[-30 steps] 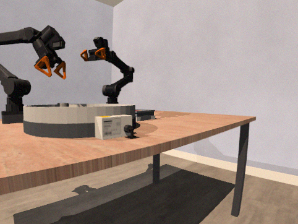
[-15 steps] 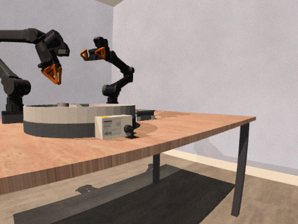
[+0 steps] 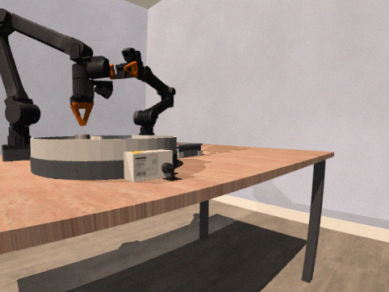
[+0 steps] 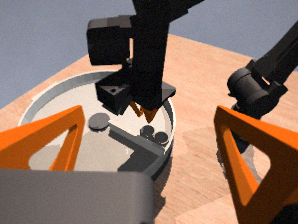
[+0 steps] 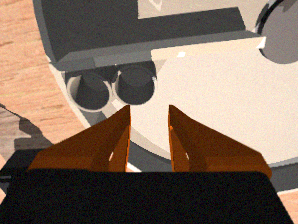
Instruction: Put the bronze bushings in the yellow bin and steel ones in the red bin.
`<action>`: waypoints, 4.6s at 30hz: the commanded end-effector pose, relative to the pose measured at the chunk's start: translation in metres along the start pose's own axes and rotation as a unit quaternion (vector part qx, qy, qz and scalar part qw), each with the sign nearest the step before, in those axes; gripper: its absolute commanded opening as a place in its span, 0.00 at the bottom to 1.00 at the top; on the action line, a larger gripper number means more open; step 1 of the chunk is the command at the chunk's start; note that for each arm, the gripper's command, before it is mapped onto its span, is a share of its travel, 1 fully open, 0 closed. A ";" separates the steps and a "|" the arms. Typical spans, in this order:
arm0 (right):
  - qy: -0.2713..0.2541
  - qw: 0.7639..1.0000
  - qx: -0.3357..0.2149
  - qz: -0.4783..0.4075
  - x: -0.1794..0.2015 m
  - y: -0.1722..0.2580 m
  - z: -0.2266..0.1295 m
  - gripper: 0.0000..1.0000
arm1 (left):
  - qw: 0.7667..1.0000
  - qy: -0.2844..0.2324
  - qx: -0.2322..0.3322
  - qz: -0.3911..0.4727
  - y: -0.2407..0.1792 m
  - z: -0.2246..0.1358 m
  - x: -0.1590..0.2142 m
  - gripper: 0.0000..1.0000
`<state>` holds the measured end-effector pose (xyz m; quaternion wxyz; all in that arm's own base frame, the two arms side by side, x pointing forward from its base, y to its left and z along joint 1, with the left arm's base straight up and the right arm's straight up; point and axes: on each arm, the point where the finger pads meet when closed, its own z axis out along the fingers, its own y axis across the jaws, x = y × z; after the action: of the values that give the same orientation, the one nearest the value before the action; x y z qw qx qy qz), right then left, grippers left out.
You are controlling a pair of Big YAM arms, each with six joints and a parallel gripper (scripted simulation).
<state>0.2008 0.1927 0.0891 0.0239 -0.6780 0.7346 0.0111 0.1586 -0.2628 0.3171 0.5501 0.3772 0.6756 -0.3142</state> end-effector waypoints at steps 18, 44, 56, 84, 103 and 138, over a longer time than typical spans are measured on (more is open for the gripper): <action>0.026 0.998 -0.009 -0.059 -0.006 -0.005 0.017 0.29 | 1.000 0.007 -0.005 0.004 0.001 -0.004 -0.008 1.00; 0.013 0.998 0.004 -0.061 -0.013 -0.013 0.037 0.10 | 0.997 0.081 -0.018 0.004 0.006 -0.006 0.029 1.00; 0.009 0.998 0.007 -0.059 -0.019 -0.016 0.008 0.00 | 0.997 0.074 -0.017 0.003 0.006 -0.006 0.025 1.00; 0.006 1.000 0.005 -0.030 -0.250 -0.004 -0.042 0.00 | 0.948 0.306 -0.044 -0.082 0.023 -0.087 0.073 1.00; -0.004 0.998 0.006 -0.057 -0.348 0.040 -0.014 0.00 | 0.930 0.249 -0.240 -0.125 0.078 -0.185 -0.028 1.00; -0.007 0.999 0.015 -0.052 -0.353 0.040 0.014 0.00 | 0.920 0.216 -0.300 -0.133 0.086 -0.213 -0.058 1.00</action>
<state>0.1804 0.5297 0.0687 0.0014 -0.7215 0.6923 -0.0127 0.1372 -0.0554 0.3835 0.4045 0.1724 0.8955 -0.0691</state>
